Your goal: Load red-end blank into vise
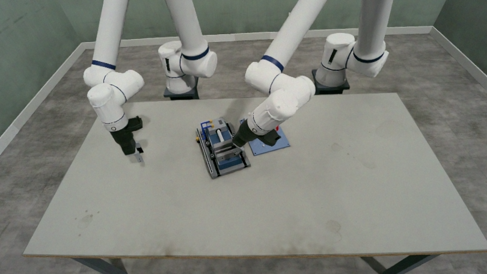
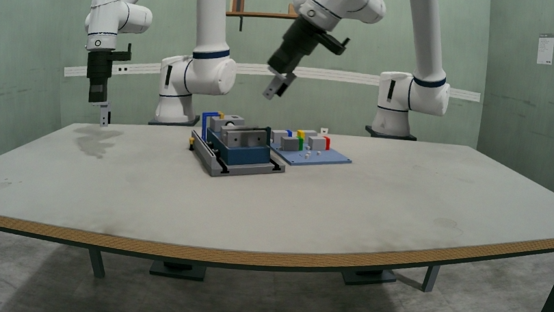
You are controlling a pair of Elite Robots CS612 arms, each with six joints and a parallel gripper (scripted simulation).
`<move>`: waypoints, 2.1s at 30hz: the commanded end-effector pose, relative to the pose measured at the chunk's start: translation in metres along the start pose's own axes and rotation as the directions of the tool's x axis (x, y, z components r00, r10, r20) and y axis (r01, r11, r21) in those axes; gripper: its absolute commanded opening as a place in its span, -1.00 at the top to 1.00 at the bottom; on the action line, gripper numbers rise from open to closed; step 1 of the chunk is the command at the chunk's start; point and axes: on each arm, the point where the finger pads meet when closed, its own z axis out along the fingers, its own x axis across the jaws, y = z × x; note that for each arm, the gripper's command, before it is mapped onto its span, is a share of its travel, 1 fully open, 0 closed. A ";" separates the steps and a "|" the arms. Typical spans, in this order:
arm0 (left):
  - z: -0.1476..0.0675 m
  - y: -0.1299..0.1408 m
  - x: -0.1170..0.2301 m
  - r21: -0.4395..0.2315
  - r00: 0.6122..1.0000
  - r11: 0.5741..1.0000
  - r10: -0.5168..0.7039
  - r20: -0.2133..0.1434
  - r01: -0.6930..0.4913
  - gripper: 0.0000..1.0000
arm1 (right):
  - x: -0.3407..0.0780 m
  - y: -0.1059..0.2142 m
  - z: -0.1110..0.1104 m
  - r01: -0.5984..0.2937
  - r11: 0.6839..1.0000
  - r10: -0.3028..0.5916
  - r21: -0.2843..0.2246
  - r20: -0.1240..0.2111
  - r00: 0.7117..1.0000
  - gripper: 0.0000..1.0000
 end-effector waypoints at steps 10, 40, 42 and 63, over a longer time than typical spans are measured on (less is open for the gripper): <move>-0.056 -0.082 0.001 0.018 0.985 0.986 -0.162 -0.063 0.163 -1.00 | 0.001 0.001 -0.001 0.000 1.000 0.000 -0.001 -0.002 1.000 -1.00; -0.202 -0.308 -0.059 -0.011 0.775 0.799 -0.587 -0.232 0.602 -1.00 | 0.001 0.001 -0.001 0.000 1.000 0.000 -0.001 -0.002 1.000 -1.00; -0.207 -0.316 -0.063 -0.014 0.763 0.787 -0.602 -0.238 0.617 -1.00 | 0.001 0.001 -0.001 0.000 1.000 0.000 -0.001 -0.002 1.000 -1.00; -0.295 -0.457 -0.156 -0.102 0.477 0.531 -0.817 -0.323 0.841 -1.00 | 0.001 0.001 -0.001 0.000 1.000 0.000 -0.001 -0.002 1.000 -1.00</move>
